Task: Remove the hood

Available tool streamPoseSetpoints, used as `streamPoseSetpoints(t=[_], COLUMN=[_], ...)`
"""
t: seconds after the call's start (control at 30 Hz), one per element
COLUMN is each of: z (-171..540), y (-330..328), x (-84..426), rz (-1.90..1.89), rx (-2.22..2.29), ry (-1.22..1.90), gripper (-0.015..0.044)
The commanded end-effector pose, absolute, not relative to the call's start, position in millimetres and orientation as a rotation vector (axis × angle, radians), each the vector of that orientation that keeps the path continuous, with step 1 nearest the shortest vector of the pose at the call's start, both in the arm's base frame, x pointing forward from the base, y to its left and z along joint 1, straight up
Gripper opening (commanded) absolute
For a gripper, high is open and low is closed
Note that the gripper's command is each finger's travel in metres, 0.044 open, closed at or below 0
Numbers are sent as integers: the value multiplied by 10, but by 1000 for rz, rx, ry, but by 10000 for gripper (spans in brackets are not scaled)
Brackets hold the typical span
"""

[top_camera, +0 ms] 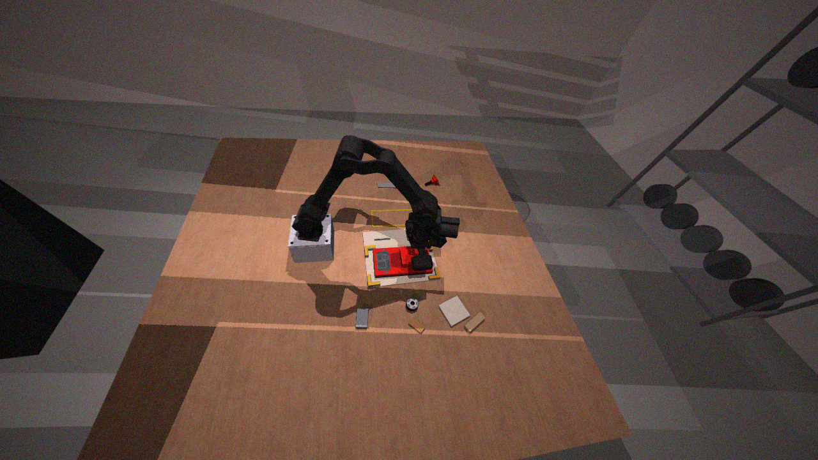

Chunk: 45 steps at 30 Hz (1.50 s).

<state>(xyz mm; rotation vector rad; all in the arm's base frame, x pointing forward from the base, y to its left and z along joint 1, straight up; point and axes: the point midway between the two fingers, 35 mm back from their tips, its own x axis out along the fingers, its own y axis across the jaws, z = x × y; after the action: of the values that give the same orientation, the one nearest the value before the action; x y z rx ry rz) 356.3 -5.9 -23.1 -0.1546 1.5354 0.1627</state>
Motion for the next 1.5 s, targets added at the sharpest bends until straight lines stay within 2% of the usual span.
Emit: streamPoseSetpoints(t=[0.0,1.0,1.3,1.47], z=[-195,7,444,380], y=[-60,-60,-61,-17], x=[3573,3569,3559,3544], rz=[162,162,162,165], rx=[-155,-155,-155,-157], ry=[1533,1533,1533,1536], gripper=[0,0,0,0])
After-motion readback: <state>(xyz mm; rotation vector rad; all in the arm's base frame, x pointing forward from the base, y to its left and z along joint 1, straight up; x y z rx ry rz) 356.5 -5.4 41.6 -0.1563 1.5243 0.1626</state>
